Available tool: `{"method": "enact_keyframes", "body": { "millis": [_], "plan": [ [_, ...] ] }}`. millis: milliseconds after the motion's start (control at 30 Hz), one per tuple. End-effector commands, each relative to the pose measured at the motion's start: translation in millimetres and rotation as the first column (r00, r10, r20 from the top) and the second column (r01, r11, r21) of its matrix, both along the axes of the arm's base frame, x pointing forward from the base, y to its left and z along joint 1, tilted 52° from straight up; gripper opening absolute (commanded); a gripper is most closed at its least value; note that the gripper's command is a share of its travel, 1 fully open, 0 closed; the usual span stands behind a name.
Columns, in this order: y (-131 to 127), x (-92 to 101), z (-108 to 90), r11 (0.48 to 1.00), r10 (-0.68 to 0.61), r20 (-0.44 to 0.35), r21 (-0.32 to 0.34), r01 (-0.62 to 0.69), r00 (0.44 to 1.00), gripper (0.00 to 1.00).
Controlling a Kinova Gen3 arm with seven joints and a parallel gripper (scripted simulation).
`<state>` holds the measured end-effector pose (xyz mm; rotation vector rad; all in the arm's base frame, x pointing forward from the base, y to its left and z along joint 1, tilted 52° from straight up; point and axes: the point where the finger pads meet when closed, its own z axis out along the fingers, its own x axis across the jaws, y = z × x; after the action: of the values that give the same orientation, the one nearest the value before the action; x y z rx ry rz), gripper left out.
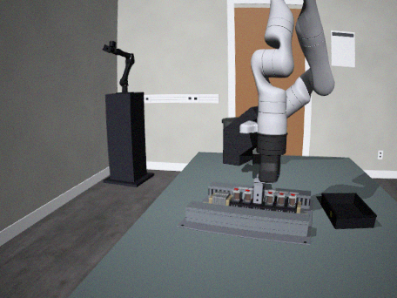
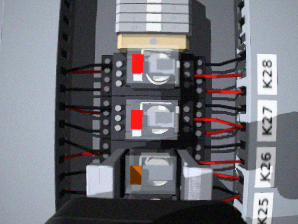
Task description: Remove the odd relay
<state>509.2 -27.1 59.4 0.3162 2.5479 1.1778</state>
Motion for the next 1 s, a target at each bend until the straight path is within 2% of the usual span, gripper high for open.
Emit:
{"method": "enact_keyframes", "body": {
  "millis": [0, 467, 967],
  "plan": [
    [-0.9, 0.2, 0.2, 1.000, -0.003, 0.002, -0.001, 0.003, 1.000, 0.00],
    [-0.8, -0.5, 0.2, 1.000, -0.023, 0.018, -0.002, 0.023, 1.000, 0.00],
    [-1.1, 0.1, 0.4, 1.000, -0.002, 0.001, -0.001, 0.002, 1.000, 0.00]
  ]
}}
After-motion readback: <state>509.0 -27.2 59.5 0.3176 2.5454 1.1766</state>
